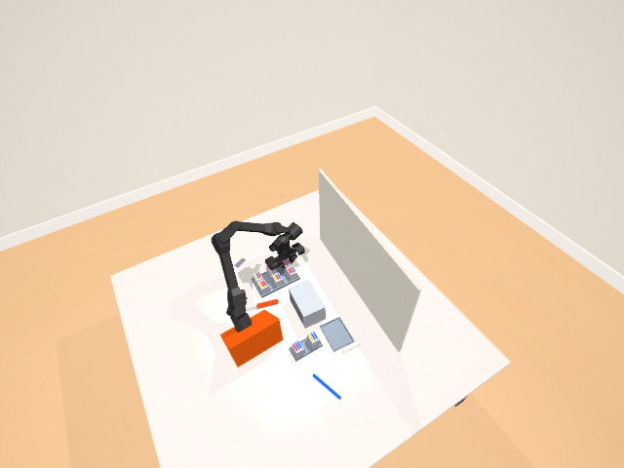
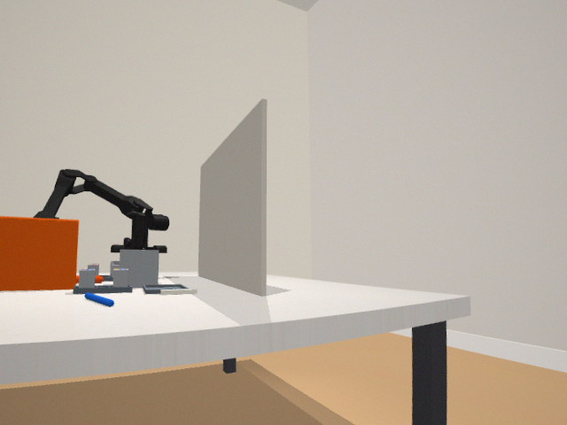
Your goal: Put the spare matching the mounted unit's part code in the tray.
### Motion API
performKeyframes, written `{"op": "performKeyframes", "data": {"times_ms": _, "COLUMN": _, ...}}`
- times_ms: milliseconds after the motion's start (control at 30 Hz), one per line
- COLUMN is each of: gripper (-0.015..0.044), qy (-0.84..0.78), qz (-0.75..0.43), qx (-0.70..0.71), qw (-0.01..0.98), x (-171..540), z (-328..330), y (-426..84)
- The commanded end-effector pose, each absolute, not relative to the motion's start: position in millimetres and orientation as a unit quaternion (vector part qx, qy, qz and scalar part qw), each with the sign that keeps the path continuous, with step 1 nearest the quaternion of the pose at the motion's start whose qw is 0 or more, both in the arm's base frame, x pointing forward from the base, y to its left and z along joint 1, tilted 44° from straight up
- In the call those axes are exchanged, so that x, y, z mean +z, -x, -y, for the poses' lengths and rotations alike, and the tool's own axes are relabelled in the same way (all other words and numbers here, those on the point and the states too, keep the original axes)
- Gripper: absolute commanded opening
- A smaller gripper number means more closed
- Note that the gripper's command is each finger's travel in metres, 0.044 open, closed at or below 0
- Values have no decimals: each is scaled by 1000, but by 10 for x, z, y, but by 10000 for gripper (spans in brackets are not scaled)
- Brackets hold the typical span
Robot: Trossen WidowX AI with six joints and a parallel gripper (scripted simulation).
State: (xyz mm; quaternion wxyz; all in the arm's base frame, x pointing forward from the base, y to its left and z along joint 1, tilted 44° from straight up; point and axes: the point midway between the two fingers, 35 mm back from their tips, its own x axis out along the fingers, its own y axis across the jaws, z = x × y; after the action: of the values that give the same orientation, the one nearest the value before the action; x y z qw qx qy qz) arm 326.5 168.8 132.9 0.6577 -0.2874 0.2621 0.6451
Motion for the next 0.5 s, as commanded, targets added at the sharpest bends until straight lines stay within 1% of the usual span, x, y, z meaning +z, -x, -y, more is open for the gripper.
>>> {"op": "performKeyframes", "data": {"times_ms": 0, "gripper": 89, "qy": 287, "qz": -262, "qx": 645, "qw": 658, "x": 1329, "z": -1690, "y": -3265}}
{"op": "performKeyframes", "data": {"times_ms": 100, "gripper": 10, "qy": 287, "qz": -262, "qx": 645, "qw": 658, "x": 1329, "z": -1690, "y": -3265}}
{"op": "performKeyframes", "data": {"times_ms": 133, "gripper": 0, "qy": 287, "qz": -262, "qx": 645, "qw": 658, "x": 1329, "z": -1690, "y": -3265}}
{"op": "performKeyframes", "data": {"times_ms": 467, "gripper": 0, "qy": 288, "qz": -263, "qx": 645, "qw": 657, "x": 1388, "z": -1628, "y": -3273}}
